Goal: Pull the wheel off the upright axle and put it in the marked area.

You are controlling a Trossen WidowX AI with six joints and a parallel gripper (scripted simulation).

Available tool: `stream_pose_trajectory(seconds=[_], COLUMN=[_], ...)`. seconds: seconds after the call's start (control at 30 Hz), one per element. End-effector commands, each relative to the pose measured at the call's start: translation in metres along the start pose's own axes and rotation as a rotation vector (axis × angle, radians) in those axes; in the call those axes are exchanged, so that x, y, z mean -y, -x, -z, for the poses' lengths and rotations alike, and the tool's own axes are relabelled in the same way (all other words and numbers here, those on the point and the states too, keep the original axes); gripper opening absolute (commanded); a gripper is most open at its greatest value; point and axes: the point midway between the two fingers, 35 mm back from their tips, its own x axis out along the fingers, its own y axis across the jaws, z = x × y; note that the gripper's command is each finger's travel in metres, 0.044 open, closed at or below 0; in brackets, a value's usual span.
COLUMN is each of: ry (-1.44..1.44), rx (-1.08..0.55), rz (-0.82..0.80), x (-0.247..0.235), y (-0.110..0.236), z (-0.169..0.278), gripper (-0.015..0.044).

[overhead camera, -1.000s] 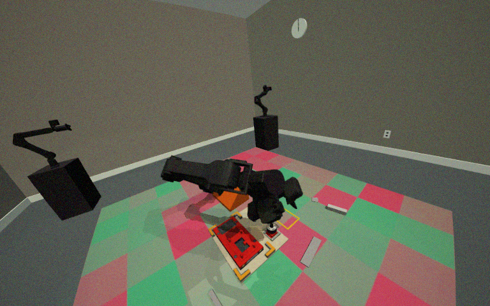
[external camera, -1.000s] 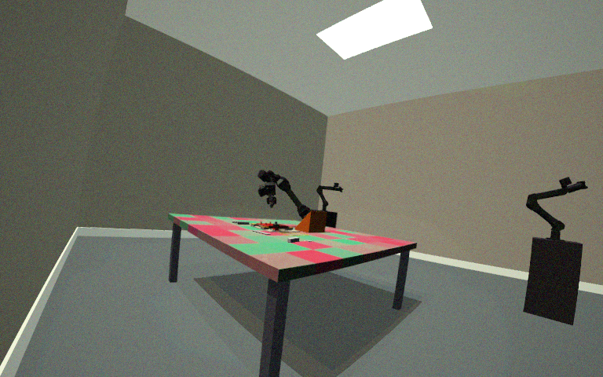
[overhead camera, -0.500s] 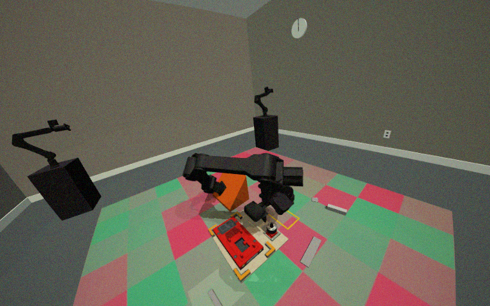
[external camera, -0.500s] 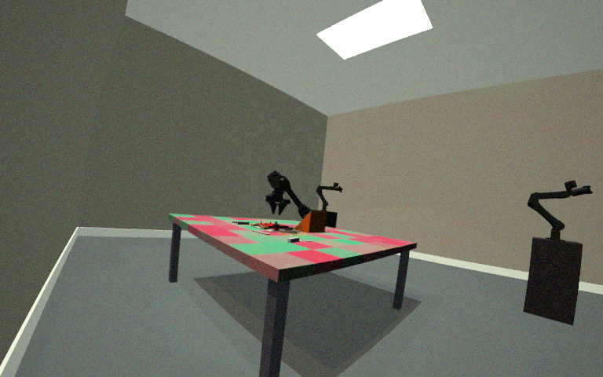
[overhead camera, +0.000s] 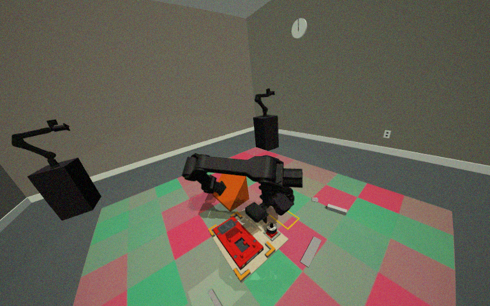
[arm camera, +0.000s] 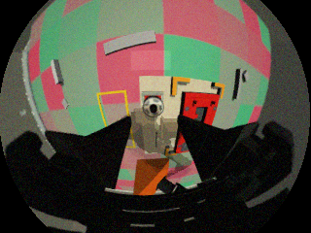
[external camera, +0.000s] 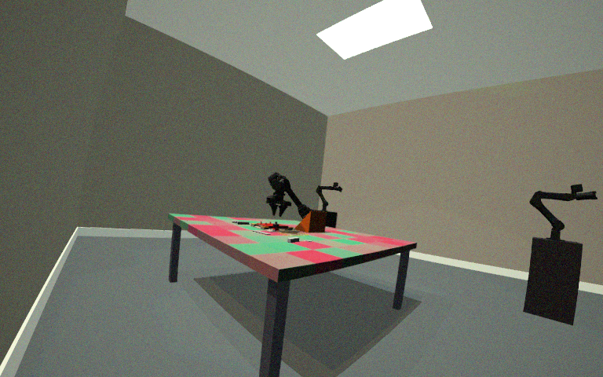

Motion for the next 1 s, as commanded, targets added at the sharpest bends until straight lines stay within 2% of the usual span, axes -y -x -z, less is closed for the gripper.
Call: stream_pose_trajectory(seconds=[0.0,0.23,0.37,0.47,0.77,0.97], ry=[0.002,0.002,0.002,-0.003,-0.003,-0.003], rx=[0.0,0.0,0.0,-0.012,-0.012,-0.011], rz=[0.007,0.01,0.011,0.007,0.007,0.007], x=[0.001,0.001,0.001,0.002,0.002,0.002], y=[-0.019,-0.057,-0.06,-0.057,-0.057,-0.056], z=[-0.001,0.001,0.001,0.002,0.002,0.002], gripper=[0.03,0.03,0.03,0.0221,0.0161,0.0004])
